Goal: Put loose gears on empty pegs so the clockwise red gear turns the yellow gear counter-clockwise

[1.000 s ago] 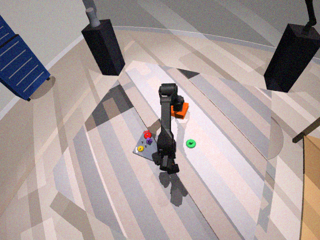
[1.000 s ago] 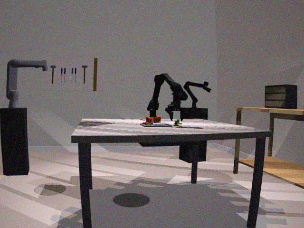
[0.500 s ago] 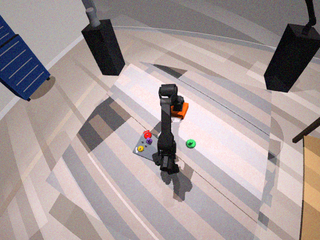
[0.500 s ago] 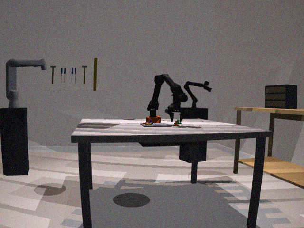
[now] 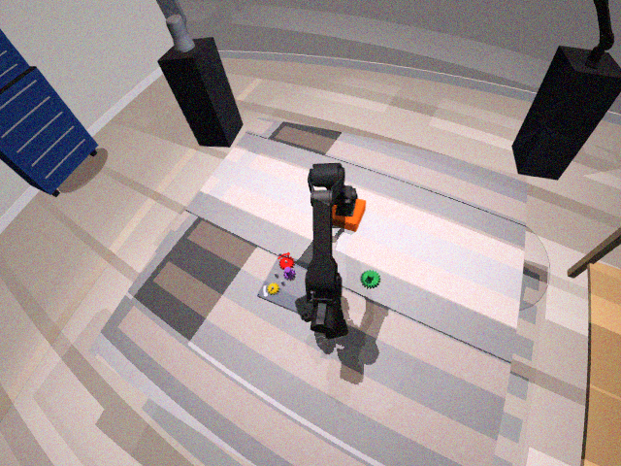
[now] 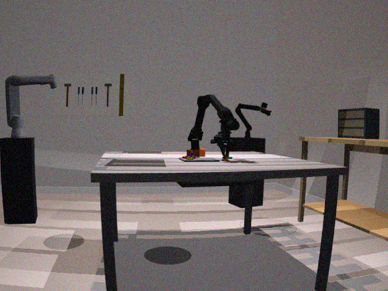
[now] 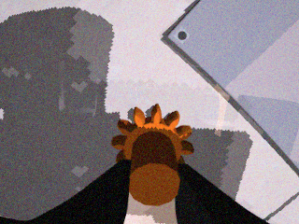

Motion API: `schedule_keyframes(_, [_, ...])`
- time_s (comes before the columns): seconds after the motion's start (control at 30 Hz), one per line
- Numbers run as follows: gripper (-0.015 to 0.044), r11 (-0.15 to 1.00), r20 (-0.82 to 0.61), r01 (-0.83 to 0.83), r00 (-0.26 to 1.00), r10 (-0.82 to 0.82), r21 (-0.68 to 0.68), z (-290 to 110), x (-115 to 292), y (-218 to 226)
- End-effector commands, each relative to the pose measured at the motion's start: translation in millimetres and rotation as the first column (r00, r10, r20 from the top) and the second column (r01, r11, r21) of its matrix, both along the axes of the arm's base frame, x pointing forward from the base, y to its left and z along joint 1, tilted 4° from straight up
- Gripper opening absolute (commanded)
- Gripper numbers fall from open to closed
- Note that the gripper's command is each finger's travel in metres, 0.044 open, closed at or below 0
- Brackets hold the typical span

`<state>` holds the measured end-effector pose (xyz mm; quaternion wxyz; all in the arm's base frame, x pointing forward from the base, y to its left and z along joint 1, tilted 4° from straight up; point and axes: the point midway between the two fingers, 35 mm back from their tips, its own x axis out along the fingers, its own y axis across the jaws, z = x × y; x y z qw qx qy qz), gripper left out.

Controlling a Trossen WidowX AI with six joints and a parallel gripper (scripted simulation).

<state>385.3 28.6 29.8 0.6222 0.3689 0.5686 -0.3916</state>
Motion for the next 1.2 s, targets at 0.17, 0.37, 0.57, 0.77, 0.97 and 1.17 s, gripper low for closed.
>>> schedule_keyframes(0.17, [0.0000, 1.000, 0.001, 0.001, 1.000, -0.001, -0.003, 5.5, 1.1, 0.1])
schedule_keyframes(0.37, [0.0000, 1.000, 0.001, 0.001, 1.000, -0.001, -0.003, 19.8, 2.9, 1.5])
schedule_keyframes(0.57, [0.0000, 1.000, 0.001, 0.001, 1.000, -0.001, -0.003, 34.3, 4.0, 2.8])
schedule_keyframes(0.77, [0.0000, 1.000, 0.006, -0.002, 1.000, 0.002, -0.001, 49.8, 4.7, 4.0])
schedule_keyframes(0.97, [0.0000, 1.000, 0.006, -0.002, 1.000, 0.002, 0.000, 64.6, 4.3, 5.1])
schedule_keyframes(1.17, [0.0000, 1.000, 0.005, -0.002, 1.000, 0.002, 0.000, 79.2, 3.0, 6.2])
